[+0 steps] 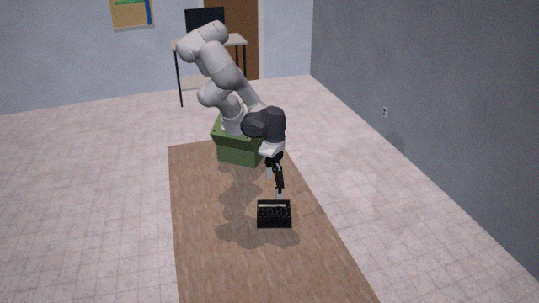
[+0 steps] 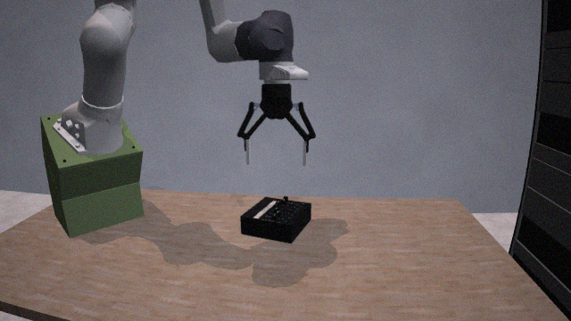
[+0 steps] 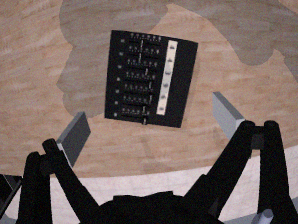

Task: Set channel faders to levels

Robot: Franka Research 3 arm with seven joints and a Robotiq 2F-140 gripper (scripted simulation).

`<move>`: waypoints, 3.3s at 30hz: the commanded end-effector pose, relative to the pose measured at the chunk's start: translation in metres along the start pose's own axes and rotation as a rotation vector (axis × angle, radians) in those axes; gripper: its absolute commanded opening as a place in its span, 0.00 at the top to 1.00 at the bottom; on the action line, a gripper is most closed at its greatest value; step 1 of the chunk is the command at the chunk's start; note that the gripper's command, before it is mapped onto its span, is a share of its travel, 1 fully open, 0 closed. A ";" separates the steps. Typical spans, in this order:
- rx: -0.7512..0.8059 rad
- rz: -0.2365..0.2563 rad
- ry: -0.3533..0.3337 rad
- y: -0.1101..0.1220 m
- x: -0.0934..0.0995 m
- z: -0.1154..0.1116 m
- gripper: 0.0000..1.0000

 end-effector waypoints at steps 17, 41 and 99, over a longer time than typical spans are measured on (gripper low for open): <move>-0.023 0.006 -0.004 0.000 0.001 -0.001 0.00; -0.647 -0.006 -0.020 -0.057 -0.043 0.012 0.00; -1.710 0.043 -0.068 -0.063 -0.053 0.015 0.00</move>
Point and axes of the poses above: the point where the finger pads meet when closed, its own x axis back along the fingers, its own y axis across the jaws, z = x × y, the point moved 6 cm from there along x, back along the fingers, and after that the axes turned 12 degrees about -x, right-handed, at the moved point
